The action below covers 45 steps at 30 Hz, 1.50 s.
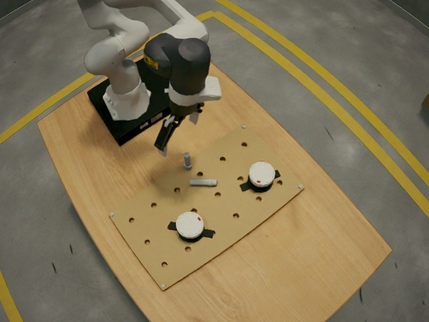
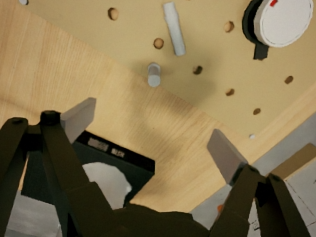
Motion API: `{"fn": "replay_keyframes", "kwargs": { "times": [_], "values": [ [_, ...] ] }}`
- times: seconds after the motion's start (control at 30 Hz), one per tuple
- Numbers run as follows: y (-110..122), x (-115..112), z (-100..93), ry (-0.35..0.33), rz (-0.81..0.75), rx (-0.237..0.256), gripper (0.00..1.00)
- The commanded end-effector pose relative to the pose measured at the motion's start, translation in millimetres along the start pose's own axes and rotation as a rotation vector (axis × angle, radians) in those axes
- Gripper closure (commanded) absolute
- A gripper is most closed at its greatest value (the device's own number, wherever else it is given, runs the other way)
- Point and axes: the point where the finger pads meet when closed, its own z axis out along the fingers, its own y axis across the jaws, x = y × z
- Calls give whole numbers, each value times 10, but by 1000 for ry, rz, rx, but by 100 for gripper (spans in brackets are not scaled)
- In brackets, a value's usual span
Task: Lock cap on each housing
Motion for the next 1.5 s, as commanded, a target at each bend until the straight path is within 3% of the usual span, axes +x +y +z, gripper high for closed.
{"fn": "replay_keyframes", "kwargs": {
  "times": [0.0,0.23,1.2,1.47],
  "values": [
    [-35,163,-2,92,158,19,0],
    [-63,209,27,166,285,76,0],
    [-64,210,30,167,286,76,0],
    [-69,228,138,167,286,76,0]
  ]
}}
